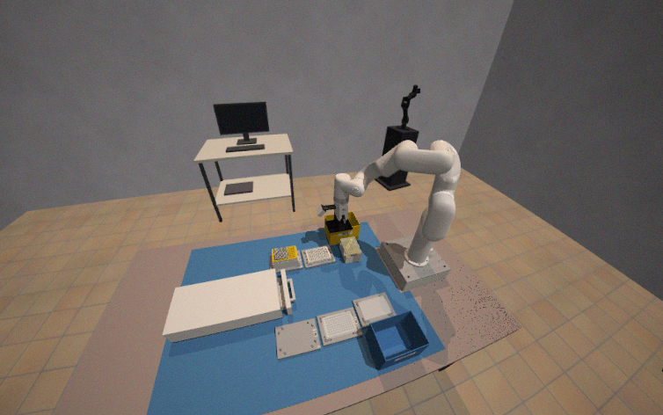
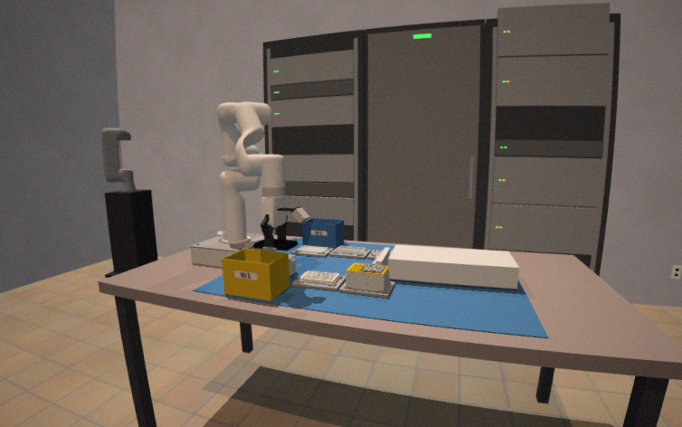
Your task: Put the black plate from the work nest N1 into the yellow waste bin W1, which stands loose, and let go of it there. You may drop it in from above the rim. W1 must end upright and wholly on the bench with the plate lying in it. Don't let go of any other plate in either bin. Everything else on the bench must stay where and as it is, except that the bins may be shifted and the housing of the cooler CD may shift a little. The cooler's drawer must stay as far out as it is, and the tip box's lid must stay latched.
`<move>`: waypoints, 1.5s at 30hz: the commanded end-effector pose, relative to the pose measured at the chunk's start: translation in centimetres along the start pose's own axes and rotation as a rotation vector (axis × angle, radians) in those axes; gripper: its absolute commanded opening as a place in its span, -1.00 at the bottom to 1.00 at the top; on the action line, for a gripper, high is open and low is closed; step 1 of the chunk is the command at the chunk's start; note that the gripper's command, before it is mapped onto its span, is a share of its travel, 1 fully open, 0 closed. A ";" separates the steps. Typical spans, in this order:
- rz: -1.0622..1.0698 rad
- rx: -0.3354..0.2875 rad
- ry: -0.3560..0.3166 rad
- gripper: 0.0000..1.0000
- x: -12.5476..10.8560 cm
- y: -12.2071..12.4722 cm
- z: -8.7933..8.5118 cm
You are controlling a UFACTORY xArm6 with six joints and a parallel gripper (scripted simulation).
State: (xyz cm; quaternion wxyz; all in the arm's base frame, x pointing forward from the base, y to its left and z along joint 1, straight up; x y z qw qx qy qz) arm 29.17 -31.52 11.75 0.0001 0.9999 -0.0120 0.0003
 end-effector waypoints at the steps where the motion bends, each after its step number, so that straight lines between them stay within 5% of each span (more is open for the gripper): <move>1: 0.000 -0.003 0.003 -1.00 -0.7 0.9 -0.2; 29: 0.000 -0.003 0.003 -1.00 -5.1 5.6 -0.2; 45: 0.000 -0.003 0.003 -1.00 -5.1 5.6 -0.2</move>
Point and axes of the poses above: the point where the finger pads meet when closed, its own z axis out along the fingers, its own y axis across the jaws, x = y × z, the point moved 3 cm from there along -z, back along the fingers, and after that the axes turned 9 degrees about -z, right-handed, at the moved point
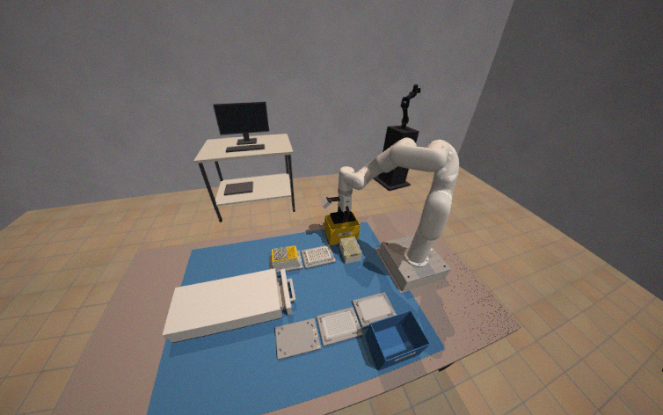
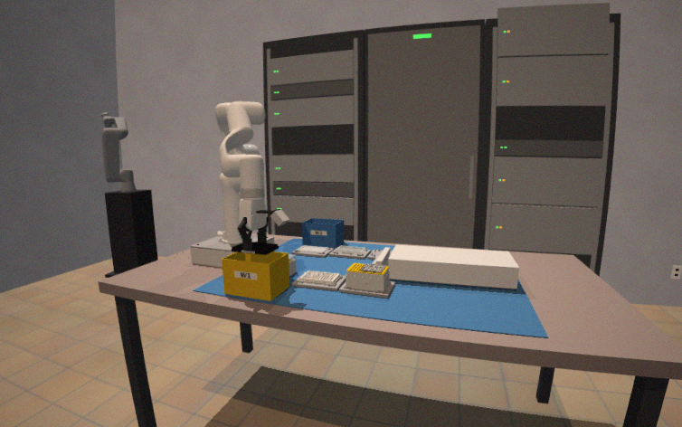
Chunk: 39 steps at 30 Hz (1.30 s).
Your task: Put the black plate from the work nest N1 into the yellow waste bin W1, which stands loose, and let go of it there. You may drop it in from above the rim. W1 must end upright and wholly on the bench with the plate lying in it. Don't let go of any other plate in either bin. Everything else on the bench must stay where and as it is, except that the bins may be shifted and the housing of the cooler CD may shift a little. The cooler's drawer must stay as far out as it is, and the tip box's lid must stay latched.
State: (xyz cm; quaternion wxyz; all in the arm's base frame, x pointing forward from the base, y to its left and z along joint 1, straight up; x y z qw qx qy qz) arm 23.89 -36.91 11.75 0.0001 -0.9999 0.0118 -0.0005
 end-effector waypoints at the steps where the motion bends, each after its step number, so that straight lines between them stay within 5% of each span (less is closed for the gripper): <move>1: 0.000 -0.004 0.002 -1.00 0.1 0.1 -0.2; 5: 0.000 -0.004 0.002 -1.00 0.1 0.1 -0.2; 6: 0.000 -0.004 0.002 1.00 0.1 0.1 -0.2; 34: 0.000 -0.004 0.003 1.00 0.1 0.1 -0.2; 39: 0.000 -0.003 0.003 1.00 1.3 -2.0 -0.8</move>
Point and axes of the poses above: the point where the finger pads meet when closed, its own z axis out along the fingers, its own y axis across the jaws, x = y × z, the point moved 3 cm from there along -z, back along the fingers, and after that the axes turned 9 degrees about -z, right-handed, at the moved point
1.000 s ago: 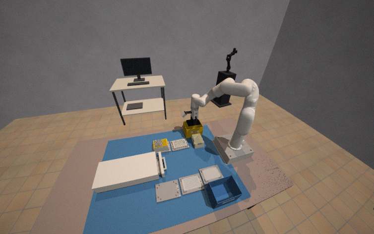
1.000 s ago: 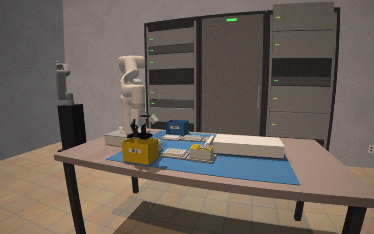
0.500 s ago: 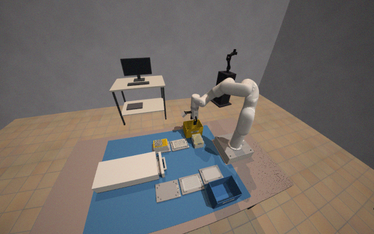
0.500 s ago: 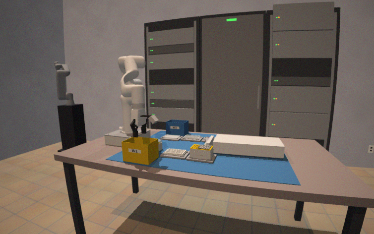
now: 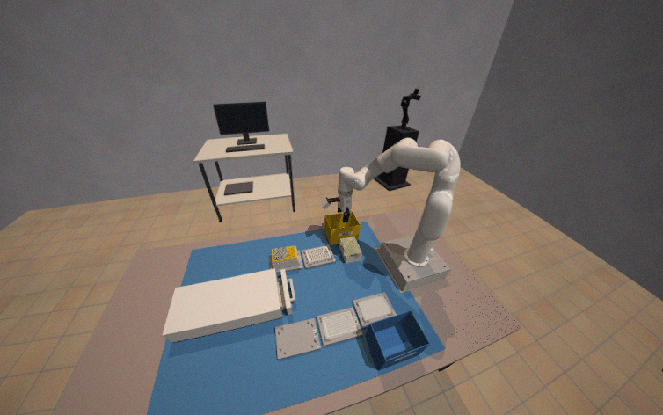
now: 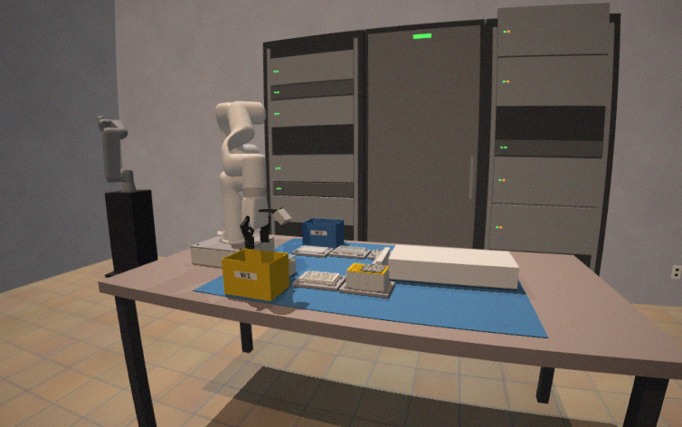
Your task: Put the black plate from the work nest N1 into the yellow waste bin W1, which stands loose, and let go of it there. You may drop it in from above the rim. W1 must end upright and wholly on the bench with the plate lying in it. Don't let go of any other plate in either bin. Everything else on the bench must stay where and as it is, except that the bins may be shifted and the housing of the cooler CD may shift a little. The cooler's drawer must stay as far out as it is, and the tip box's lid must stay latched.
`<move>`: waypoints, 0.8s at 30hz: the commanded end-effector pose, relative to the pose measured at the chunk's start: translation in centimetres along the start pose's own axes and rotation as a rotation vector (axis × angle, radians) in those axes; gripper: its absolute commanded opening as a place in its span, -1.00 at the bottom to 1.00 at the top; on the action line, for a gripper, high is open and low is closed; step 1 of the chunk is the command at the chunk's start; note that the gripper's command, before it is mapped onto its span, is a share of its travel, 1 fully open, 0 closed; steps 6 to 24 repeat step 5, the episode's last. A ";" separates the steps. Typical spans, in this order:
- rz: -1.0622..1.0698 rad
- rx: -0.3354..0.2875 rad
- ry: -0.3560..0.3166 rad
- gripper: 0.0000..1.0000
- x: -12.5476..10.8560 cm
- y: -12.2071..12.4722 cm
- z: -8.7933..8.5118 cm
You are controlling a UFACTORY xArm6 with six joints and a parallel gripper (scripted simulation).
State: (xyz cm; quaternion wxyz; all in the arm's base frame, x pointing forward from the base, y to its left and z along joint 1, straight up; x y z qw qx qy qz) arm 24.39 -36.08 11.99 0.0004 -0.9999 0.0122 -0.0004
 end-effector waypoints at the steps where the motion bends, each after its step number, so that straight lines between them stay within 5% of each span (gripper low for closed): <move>1: -0.001 -0.004 0.003 1.00 1.1 -1.5 -0.7; 5: -0.001 -0.004 0.003 1.00 2.1 -3.2 -1.2; 24: -0.001 -0.004 0.003 1.00 2.1 -3.2 -1.2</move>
Point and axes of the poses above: the point where the finger pads meet when closed, its own z axis out along the fingers, its own y axis across the jaws, x = y × z, the point moved 3 cm from there along -z, back along the fingers, and after that the axes turned 9 degrees about -z, right-handed, at the moved point
